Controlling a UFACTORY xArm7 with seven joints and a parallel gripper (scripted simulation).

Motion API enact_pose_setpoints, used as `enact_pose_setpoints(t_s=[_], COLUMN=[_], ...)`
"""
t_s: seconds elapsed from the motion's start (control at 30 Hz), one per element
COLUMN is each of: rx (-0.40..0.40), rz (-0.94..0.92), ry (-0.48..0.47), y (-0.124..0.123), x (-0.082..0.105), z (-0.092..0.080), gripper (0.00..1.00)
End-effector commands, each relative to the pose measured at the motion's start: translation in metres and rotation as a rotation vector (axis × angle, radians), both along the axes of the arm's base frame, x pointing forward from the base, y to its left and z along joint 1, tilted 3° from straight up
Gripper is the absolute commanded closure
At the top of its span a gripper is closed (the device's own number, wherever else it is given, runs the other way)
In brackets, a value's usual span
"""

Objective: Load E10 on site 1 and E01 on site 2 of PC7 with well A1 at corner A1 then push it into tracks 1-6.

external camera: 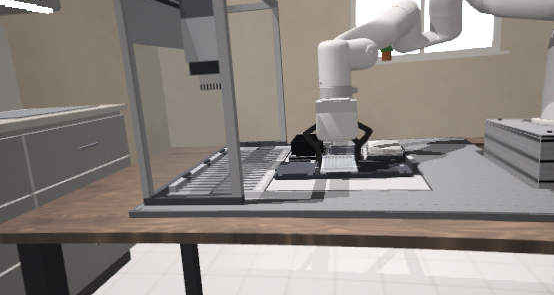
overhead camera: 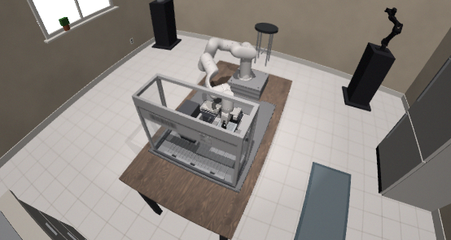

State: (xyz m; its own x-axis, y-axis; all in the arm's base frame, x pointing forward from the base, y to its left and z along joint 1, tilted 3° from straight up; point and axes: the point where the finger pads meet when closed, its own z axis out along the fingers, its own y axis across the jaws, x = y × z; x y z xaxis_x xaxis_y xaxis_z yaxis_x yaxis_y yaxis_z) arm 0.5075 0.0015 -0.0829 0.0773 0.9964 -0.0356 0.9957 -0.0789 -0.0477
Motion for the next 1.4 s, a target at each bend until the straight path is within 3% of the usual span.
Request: enact_pose_setpoints(t_s=[0.0,0.33,0.37,1.37], rx=[0.000,0.001,0.000,0.001], rz=[0.000,0.000,0.000,0.000], ry=[-0.004,-0.004,-0.004,-0.004], y=[0.0003,0.0004,0.0003,0.0003], x=[0.0014,0.0014,0.0014,0.0014], z=[0.0015,0.0016,0.0008,0.0009], gripper=[1.00,1.00,0.00,0.00])
